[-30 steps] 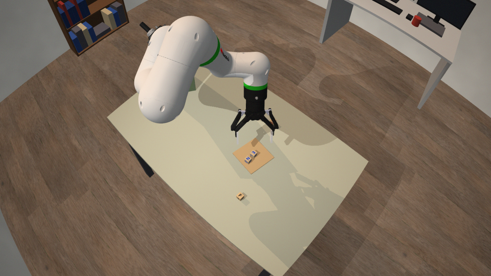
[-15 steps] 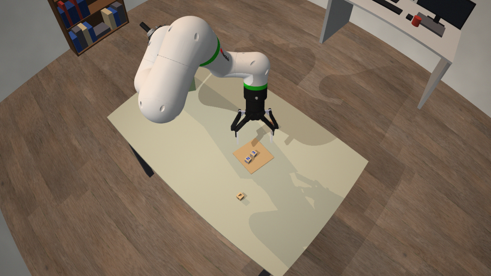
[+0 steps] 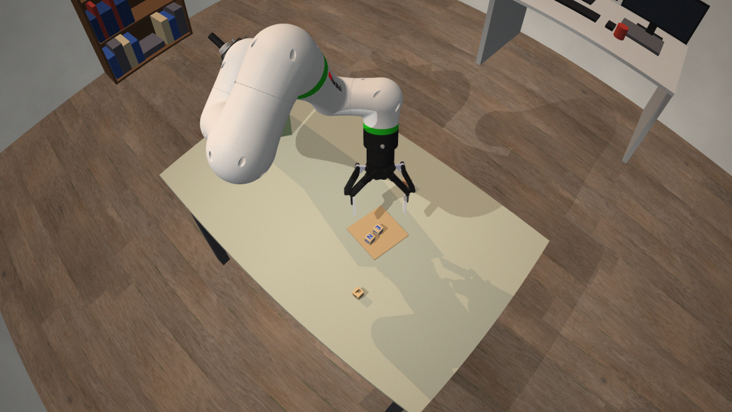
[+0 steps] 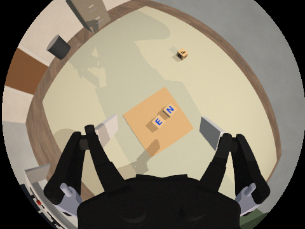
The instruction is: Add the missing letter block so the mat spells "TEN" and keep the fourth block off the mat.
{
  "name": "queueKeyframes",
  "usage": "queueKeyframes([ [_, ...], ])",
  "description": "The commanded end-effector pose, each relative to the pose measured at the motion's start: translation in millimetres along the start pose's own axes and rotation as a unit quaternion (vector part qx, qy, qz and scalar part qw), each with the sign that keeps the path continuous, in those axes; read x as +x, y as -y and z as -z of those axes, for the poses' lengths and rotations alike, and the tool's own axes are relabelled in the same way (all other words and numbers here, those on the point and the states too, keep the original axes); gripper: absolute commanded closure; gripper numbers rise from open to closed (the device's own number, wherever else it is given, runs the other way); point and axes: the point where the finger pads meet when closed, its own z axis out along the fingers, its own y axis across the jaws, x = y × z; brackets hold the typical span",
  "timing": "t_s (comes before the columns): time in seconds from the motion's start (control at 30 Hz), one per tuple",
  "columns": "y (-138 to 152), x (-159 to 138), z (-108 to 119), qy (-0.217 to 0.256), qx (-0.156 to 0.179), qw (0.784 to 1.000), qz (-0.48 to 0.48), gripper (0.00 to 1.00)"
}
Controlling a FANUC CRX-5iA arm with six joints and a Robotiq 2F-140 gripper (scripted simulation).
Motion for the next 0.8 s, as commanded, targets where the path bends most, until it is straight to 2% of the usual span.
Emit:
queueKeyframes([
  [0.0,0,0,0,0.000,0.000,1.000,0.000,0.00],
  [0.33,0,0,0,0.000,0.000,1.000,0.000,0.00],
  [0.47,-14,10,-29,-0.001,0.000,1.000,-0.001,0.00],
  [0.53,-14,10,-29,-0.001,0.000,1.000,-0.001,0.00],
  [0.6,-25,14,-43,0.000,0.000,1.000,0.000,0.00],
  [0.77,-27,14,-47,0.000,0.000,1.000,0.000,0.00],
])
